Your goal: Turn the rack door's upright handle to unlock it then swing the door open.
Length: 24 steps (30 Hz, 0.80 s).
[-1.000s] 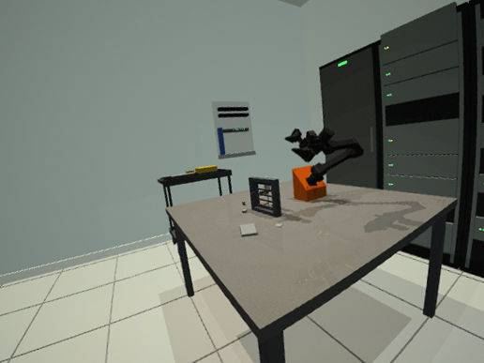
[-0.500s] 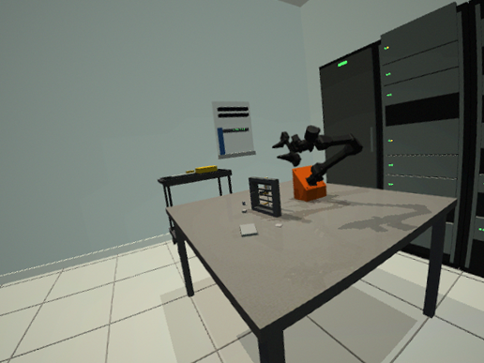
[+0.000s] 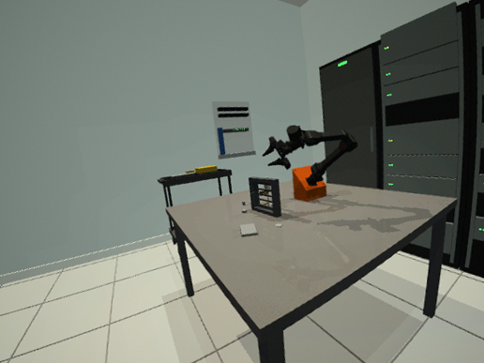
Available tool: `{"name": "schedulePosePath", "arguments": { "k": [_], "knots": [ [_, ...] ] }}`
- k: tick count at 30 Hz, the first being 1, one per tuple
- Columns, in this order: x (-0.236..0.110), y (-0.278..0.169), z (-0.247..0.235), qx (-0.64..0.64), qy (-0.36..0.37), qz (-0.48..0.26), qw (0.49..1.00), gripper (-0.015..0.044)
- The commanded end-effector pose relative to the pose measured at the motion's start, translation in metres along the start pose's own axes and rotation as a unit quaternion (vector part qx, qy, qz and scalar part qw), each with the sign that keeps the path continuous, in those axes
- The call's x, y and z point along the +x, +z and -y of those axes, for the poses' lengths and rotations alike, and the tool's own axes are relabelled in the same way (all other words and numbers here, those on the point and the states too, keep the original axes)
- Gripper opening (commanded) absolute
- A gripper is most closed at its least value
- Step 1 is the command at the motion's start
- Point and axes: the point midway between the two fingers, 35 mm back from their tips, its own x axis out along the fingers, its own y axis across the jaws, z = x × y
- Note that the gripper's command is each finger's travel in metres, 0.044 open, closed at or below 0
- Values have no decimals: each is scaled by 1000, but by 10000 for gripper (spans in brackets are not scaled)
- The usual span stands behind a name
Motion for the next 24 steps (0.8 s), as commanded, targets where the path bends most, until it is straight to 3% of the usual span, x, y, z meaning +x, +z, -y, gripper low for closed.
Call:
{"name": "schedulePosePath", "arguments": {
  "k": [1, 24],
  "knots": [
    [11, -12, 3, -4, 21, -41, 999, 296],
    [49, -89, 17, 27, 178, -252, 951, 296]
  ]
}}
